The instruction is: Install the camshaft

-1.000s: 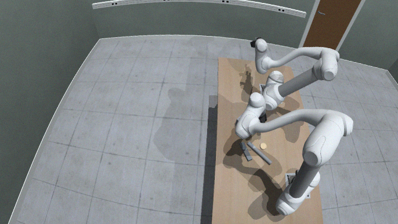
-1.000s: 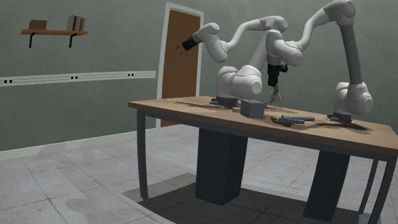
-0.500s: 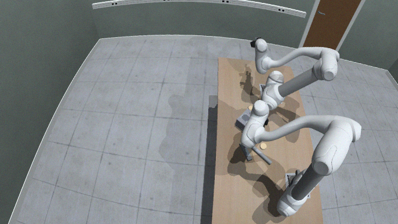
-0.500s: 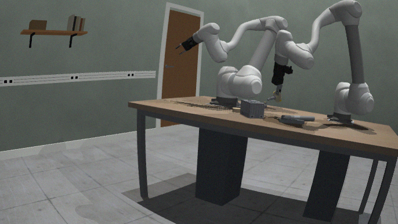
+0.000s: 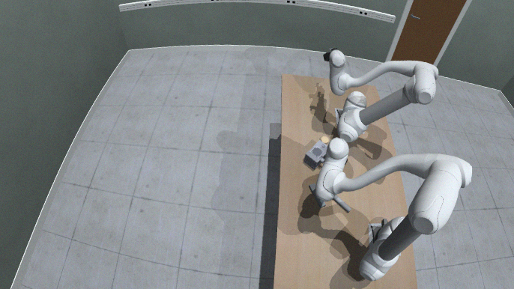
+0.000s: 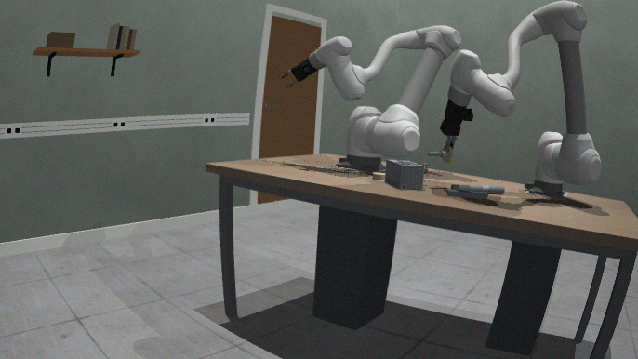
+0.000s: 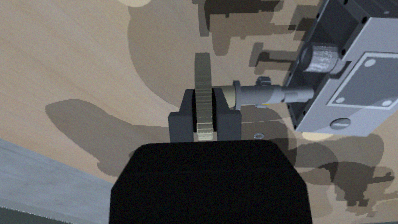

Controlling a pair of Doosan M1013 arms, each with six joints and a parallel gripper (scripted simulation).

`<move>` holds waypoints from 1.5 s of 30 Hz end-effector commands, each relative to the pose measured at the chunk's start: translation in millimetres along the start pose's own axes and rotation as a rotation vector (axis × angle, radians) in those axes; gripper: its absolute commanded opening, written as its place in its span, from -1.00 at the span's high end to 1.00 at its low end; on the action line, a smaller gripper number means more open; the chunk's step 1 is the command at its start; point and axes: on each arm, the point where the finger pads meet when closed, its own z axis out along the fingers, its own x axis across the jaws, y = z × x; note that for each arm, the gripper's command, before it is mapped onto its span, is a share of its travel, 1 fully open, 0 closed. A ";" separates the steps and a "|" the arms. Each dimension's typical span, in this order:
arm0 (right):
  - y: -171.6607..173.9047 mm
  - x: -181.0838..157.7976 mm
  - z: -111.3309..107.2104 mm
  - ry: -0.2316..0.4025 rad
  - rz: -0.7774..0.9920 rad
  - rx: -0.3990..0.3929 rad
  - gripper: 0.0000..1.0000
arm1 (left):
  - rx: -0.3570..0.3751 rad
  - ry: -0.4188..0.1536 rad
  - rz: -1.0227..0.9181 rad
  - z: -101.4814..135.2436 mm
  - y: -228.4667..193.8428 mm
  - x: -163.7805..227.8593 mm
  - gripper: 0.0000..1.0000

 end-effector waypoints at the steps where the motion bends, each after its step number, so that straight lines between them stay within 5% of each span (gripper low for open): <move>1: 0.0 0.4 -0.1 0.000 0.000 0.000 -1.00 | -0.011 0.005 0.035 -1.8 -1.0 -0.5 0.42; 32: 0.0 0.4 -0.1 0.000 0.000 0.000 -1.00 | -0.031 0.013 0.108 -1.8 -5.1 -1.8 0.42; 45: 0.0 0.4 -0.1 0.000 0.000 0.000 -1.00 | -0.032 0.011 0.108 23.1 -20.3 0.0 0.42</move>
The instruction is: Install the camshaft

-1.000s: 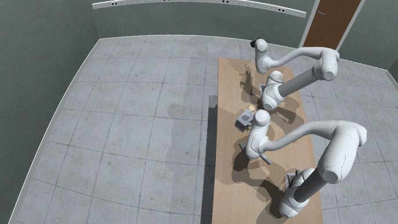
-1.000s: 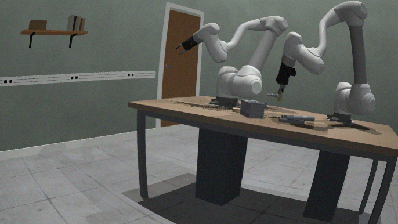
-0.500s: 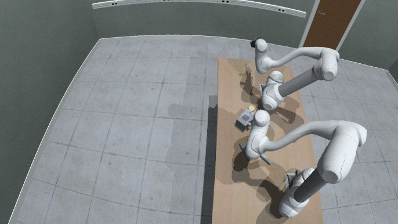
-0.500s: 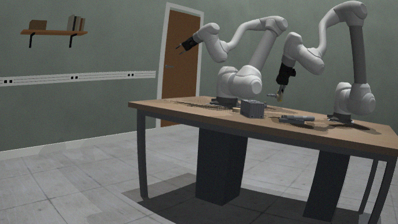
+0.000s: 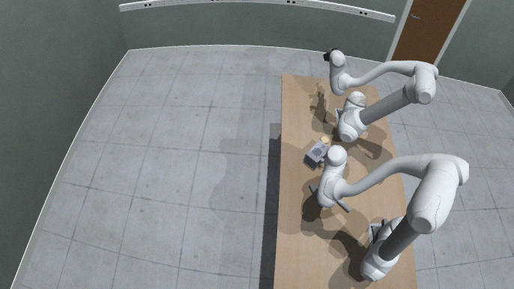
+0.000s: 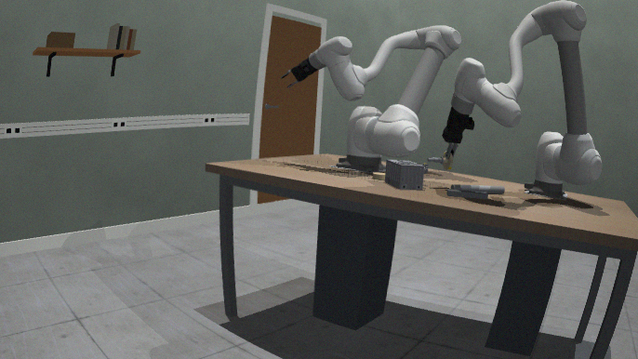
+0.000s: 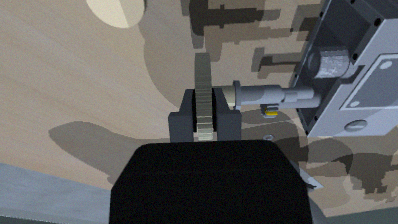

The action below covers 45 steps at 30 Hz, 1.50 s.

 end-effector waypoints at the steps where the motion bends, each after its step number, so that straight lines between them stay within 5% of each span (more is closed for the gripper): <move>1: 0.0 0.4 -0.1 0.000 0.000 0.000 -1.00 | 0.000 0.001 0.001 6.1 -4.1 0.5 0.42; 18: 0.0 0.4 -0.1 0.000 0.000 0.000 -1.00 | 0.000 0.001 0.001 30.5 -20.1 0.5 0.42; 45: 0.0 0.4 -0.1 0.000 0.000 0.000 -1.00 | 0.000 0.001 0.001 32.0 -21.1 0.4 0.42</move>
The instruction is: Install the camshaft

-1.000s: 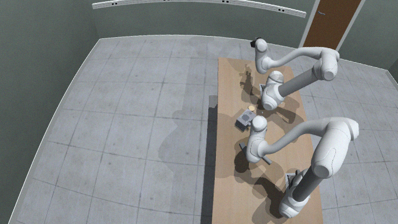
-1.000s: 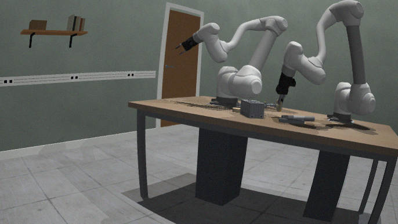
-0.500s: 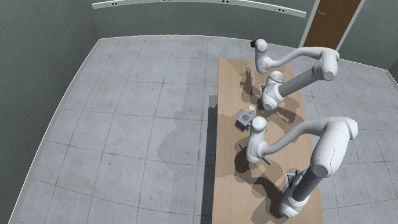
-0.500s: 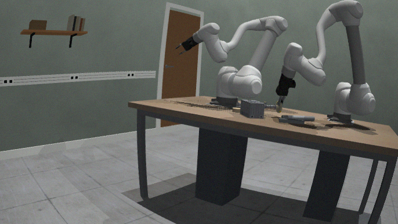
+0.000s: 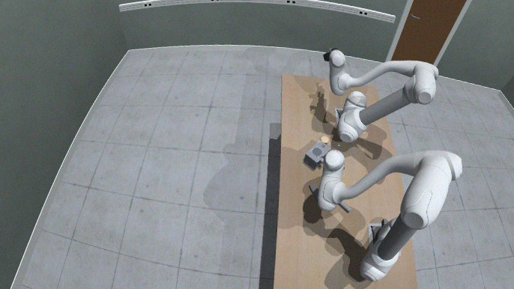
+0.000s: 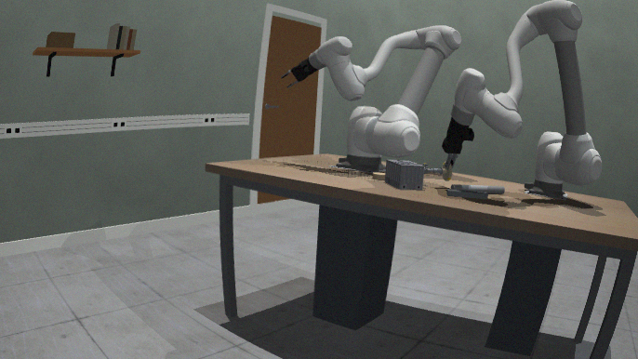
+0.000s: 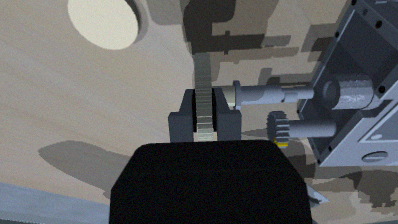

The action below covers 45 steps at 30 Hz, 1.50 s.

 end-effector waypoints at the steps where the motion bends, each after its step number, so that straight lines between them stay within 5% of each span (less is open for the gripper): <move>1: 0.0 0.4 -0.1 0.000 0.000 0.000 -1.00 | 0.000 0.001 0.001 -0.6 0.3 0.5 0.42; 45: 0.0 0.4 -0.1 0.000 0.000 0.000 -1.00 | 0.000 0.001 0.003 -0.6 0.4 8.3 0.42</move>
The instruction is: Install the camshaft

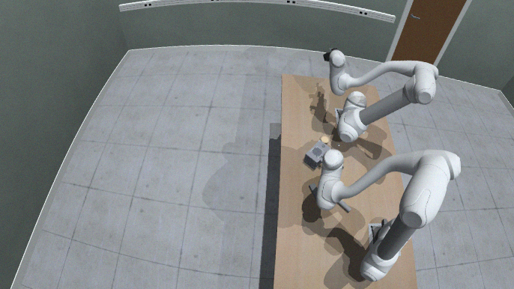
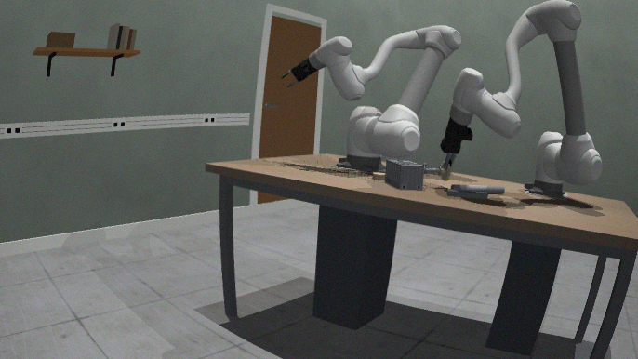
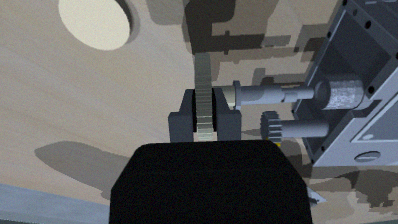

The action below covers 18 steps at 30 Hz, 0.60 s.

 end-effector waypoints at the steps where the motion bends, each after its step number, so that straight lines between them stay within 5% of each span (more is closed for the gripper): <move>1: 0.0 0.4 -0.1 0.000 0.000 0.000 -1.00 | 0.000 0.001 0.001 -0.6 0.4 1.6 0.42; 18: 0.0 0.4 -0.1 0.000 0.000 0.000 -1.00 | 0.000 0.001 0.001 -0.6 0.4 6.3 0.42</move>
